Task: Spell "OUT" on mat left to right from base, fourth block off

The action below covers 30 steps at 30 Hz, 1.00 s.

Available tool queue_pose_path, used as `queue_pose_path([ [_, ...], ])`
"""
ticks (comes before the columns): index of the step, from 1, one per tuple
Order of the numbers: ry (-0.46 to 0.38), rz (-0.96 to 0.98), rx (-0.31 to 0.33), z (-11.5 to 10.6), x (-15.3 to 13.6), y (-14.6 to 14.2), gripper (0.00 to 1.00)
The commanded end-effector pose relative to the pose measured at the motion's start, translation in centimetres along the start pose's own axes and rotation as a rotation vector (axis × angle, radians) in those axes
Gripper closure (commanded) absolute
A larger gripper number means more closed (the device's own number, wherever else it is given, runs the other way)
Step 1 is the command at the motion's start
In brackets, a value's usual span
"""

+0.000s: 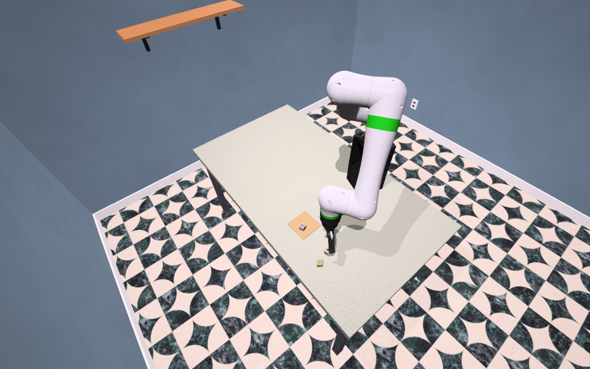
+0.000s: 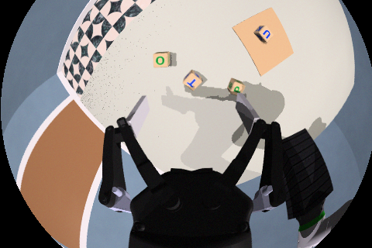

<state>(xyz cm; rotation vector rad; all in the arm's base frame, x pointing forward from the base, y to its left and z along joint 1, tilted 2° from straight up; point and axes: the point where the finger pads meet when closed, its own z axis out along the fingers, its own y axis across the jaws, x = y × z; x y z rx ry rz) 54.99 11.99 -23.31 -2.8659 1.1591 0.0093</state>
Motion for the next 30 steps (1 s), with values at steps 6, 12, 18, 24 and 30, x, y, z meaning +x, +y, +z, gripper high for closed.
queue_pose_path([
  [6, 0.014, 0.281, -0.005, -0.02, 0.0, -0.03, 0.0],
  [12, 0.014, 0.452, -0.005, -0.03, -0.01, -0.04, 0.0],
  [18, 0.015, 0.609, -0.004, -0.03, -0.02, -0.05, 0.0],
  [24, 0.016, 0.781, -0.002, -0.03, -0.02, -0.06, 0.0],
  [30, 0.016, 0.952, -0.001, -0.04, -0.03, -0.07, 0.0],
])
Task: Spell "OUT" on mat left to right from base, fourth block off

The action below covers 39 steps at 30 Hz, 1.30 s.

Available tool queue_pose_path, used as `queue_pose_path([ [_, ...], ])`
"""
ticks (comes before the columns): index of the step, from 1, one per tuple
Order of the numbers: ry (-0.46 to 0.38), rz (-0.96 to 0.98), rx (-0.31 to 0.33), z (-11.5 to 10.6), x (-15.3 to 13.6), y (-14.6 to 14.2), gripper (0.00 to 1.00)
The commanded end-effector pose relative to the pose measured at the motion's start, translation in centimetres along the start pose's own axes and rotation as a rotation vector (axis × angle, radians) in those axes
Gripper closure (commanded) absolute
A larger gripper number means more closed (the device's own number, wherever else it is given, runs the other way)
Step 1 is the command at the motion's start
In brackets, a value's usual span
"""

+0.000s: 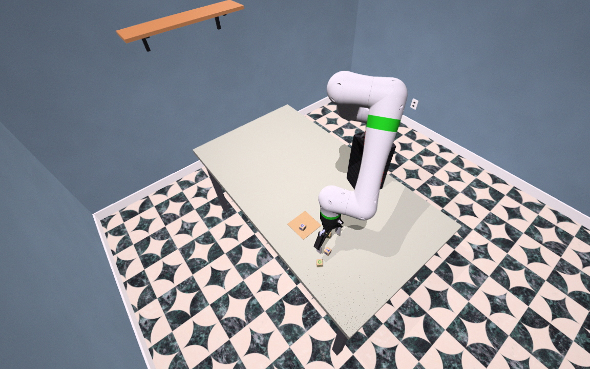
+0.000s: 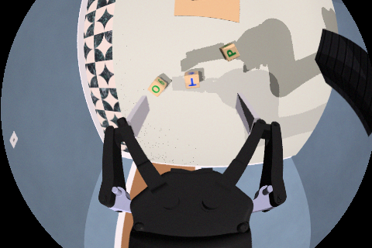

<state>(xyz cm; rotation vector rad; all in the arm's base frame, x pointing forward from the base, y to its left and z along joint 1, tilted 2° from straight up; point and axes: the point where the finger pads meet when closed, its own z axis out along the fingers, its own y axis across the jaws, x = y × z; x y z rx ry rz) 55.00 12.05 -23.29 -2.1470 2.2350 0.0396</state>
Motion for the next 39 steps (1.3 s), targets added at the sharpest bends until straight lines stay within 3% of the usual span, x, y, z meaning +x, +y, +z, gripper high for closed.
queue_pose_path([
  [1, 0.013, 0.11, 0.006, -0.02, -0.01, -0.02, 0.0],
  [39, 0.011, 1.174, 0.013, -0.04, -0.09, -0.02, 0.0],
])
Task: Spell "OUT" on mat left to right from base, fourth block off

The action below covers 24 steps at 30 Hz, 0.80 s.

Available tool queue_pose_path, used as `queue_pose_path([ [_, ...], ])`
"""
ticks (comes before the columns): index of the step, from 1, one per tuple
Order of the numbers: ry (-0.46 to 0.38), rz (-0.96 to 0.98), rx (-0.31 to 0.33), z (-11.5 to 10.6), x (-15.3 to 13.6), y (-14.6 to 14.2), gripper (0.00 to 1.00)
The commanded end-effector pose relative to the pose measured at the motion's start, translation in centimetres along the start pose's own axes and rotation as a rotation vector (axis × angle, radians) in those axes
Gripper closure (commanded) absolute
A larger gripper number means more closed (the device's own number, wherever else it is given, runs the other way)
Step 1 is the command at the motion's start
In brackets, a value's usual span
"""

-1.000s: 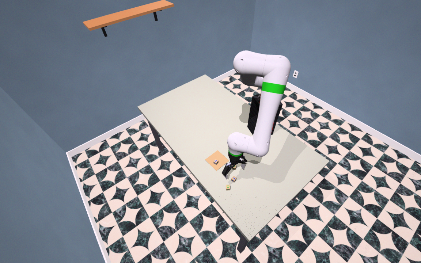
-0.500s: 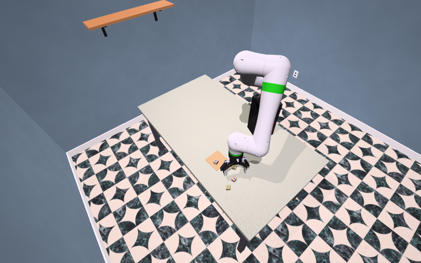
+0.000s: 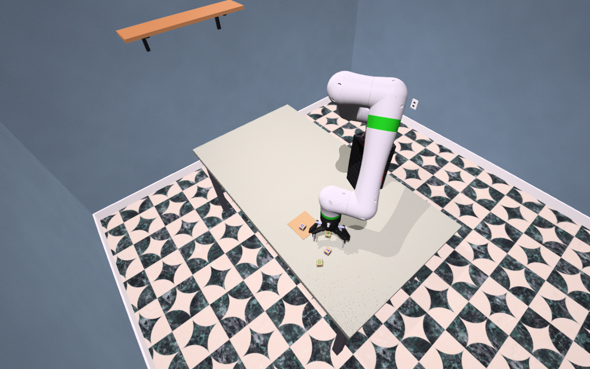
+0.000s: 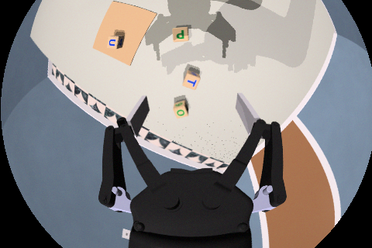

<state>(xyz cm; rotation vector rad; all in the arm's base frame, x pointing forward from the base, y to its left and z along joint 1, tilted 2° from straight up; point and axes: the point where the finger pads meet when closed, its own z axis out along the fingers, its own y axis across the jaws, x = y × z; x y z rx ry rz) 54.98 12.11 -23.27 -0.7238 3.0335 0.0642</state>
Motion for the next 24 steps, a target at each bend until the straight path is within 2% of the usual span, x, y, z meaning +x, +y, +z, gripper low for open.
queue_pose_path([
  [1, 0.001, 0.139, 0.014, -0.03, -0.05, 0.0, 0.0],
  [9, 0.0, 0.286, 0.014, -0.03, -0.06, 0.01, 0.0],
  [18, 0.0, 0.31, 0.014, -0.04, -0.06, 0.01, 0.0],
  [19, 0.0, 0.31, 0.014, -0.04, -0.06, 0.01, 0.6],
  [24, 0.0, 0.31, 0.014, -0.04, -0.06, 0.01, 0.6],
])
